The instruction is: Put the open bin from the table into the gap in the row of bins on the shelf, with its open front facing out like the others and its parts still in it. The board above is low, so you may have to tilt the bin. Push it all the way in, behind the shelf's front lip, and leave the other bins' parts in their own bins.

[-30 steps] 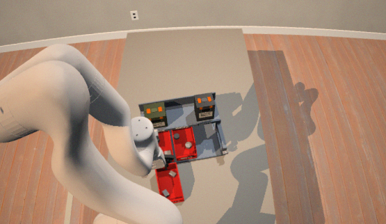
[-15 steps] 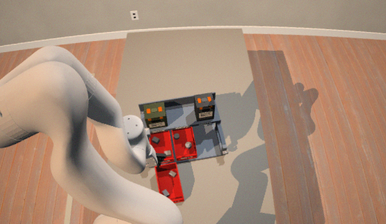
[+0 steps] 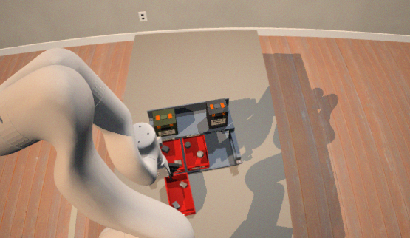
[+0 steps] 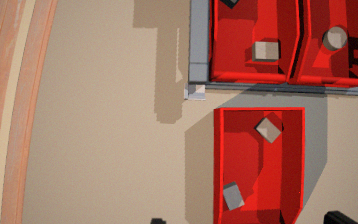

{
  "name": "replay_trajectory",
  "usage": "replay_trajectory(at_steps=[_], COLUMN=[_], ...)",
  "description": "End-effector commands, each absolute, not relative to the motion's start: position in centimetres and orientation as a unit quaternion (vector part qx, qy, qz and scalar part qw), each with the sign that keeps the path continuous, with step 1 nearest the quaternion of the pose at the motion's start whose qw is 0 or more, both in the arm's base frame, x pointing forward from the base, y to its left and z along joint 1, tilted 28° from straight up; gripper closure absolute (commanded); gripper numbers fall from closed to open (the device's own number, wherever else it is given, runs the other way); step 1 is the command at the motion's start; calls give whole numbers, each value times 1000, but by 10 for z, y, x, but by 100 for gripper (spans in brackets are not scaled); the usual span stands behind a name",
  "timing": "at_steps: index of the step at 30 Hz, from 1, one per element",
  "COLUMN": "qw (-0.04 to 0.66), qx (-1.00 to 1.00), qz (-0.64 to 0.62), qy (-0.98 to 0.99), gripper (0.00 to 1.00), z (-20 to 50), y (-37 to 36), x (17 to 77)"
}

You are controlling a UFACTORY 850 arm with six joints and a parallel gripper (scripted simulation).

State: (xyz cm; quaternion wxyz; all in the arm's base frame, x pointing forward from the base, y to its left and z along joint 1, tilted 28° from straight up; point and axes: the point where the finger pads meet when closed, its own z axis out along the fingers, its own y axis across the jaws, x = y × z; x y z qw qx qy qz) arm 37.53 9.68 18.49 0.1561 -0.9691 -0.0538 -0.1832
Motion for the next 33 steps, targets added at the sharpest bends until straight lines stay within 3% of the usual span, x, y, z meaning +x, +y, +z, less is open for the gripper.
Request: replay_trajectory(at_steps=[1,33], qw=[156,156], qx=[-969,-969], qz=[-184,-184], qy=[-54,-54], gripper=[0,0], z=[185,182], y=[97,90], x=[376,374])
